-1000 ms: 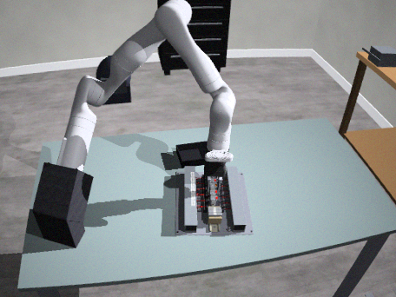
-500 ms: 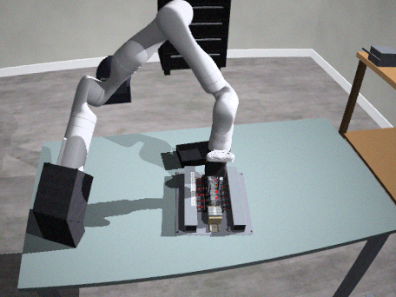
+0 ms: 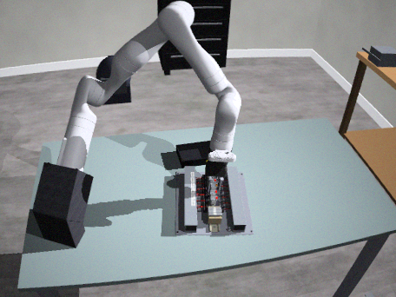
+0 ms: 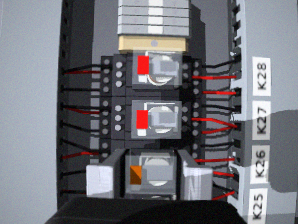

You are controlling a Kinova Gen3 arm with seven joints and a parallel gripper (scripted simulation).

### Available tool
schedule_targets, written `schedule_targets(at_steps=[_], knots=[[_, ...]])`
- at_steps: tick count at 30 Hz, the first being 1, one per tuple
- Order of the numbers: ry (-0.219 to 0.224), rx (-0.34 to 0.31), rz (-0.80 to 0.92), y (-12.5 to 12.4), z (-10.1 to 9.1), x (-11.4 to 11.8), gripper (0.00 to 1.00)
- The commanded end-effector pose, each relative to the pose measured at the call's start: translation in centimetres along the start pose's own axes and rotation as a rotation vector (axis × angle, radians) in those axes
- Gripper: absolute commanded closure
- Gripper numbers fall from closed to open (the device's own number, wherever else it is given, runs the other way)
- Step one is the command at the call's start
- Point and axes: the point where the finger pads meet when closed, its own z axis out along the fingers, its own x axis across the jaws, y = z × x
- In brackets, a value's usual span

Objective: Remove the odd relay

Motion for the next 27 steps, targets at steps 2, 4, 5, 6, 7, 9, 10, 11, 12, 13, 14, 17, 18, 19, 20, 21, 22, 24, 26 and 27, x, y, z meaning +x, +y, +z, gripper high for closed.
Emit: schedule_targets(at_steps=[2,4,5,6,7,9,10,11,12,13,14,17,18,19,20,21,22,24,26,27], knots=[[-0.003,0.001,0.0,-0.04,-0.08,-0.05,1.0],[-0.012,0.0,0.0,-0.04,-0.08,-0.05,1.0],[-0.012,0.0,0.0,-0.04,-0.08,-0.05,1.0],[-0.012,0.0,0.0,-0.04,-0.08,-0.05,1.0],[-0.02,0.0,0.0,-0.04,-0.08,-0.05,1.0],[-0.041,0.0,0.0,-0.04,-0.1,-0.05,1.0],[-0.051,0.0,0.0,-0.04,-0.11,-0.05,1.0],[-0.061,0.0,0.0,-0.04,-0.13,-0.05,1.0],[-0.069,0.0,0.0,-0.04,-0.15,-0.04,1.0],[-0.075,0.001,0.0,-0.04,-0.16,-0.04,1.0],[-0.078,0.001,0.0,-0.04,-0.17,-0.04,1.0],[-0.08,0.001,0.0,-0.04,-0.18,-0.04,1.0],[-0.08,0.001,0.0,-0.04,-0.18,-0.04,1.0],[-0.08,0.001,0.0,-0.04,-0.18,-0.04,1.0],[-0.08,0.001,0.0,-0.04,-0.18,-0.04,1.0],[-0.08,0.001,0.0,-0.04,-0.18,-0.04,1.0],[-0.08,0.001,0.0,-0.04,-0.18,-0.04,1.0],[-0.08,0.001,0.0,-0.04,-0.18,-0.04,1.0],[-0.08,0.001,0.0,-0.04,-0.18,-0.04,1.0],[-0.08,0.001,0.0,-0.04,-0.18,-0.04,1.0]])
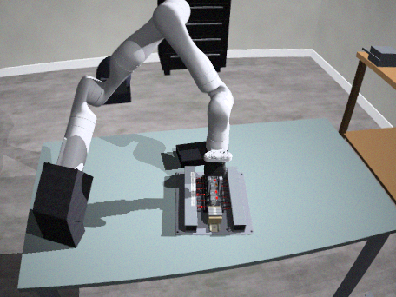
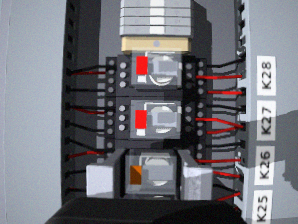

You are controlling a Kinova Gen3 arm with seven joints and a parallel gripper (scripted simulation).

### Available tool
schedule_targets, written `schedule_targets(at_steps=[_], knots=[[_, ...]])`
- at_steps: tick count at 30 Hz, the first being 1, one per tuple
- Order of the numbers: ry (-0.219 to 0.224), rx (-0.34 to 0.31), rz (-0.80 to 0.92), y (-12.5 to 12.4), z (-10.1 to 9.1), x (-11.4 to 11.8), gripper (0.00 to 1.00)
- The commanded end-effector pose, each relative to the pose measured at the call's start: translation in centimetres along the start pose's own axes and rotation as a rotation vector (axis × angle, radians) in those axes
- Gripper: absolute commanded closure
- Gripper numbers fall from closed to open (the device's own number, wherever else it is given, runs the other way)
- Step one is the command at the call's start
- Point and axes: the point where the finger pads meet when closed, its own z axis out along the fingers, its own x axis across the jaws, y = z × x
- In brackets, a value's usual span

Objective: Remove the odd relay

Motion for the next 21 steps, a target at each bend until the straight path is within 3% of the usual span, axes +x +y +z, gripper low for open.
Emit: schedule_targets(at_steps=[1,21], knots=[[-0.002,0.001,0.0,-0.04,-0.08,-0.06,1.0],[-0.002,0.001,0.0,-0.04,-0.86,-0.03,1.0]])
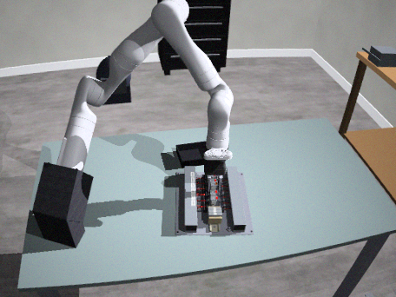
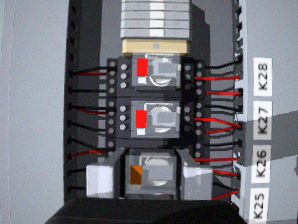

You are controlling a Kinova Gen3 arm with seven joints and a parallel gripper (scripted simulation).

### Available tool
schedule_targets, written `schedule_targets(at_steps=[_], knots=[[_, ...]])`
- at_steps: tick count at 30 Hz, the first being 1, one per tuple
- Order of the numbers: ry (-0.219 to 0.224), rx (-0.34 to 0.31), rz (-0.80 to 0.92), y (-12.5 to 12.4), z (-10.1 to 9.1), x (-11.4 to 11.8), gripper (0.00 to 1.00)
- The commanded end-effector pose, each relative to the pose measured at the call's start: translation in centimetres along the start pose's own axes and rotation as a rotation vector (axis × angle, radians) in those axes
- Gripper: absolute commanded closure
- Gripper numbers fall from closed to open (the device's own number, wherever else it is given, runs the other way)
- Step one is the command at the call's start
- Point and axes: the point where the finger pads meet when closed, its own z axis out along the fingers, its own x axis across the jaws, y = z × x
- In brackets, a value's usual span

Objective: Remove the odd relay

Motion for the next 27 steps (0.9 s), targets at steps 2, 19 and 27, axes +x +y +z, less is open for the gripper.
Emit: schedule_targets(at_steps=[2,19,27], knots=[[-0.002,0.001,0.0,0.0,-0.5,0.0,1.0],[-0.002,0.001,0.0,0.0,-2.9,0.0,1.0],[-0.002,0.001,0.0,0.0,-4.0,0.1,1.0]])
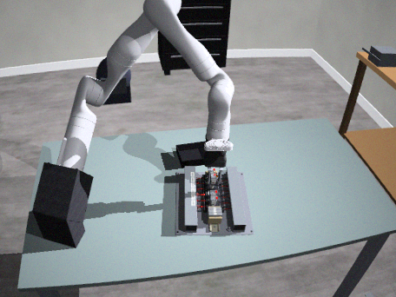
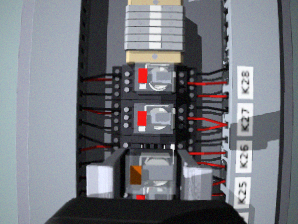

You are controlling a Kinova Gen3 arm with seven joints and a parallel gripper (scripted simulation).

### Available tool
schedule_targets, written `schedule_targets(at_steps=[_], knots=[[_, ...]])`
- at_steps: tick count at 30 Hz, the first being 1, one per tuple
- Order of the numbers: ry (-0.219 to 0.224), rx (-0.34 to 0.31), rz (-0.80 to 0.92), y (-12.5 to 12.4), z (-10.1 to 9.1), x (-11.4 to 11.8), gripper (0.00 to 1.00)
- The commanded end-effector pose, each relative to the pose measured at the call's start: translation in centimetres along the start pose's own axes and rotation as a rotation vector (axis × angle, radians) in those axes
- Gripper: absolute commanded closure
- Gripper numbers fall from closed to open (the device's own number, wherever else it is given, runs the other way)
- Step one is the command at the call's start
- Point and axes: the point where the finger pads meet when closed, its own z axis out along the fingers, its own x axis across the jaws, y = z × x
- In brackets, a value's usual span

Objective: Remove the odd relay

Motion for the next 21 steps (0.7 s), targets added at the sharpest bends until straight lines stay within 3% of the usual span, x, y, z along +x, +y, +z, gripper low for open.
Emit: schedule_targets(at_steps=[1,21], knots=[[-0.002,0.001,0.0,0.0,-0.4,0.0,1.0],[-0.002,0.001,0.0,0.0,-3.0,0.0,1.0]])
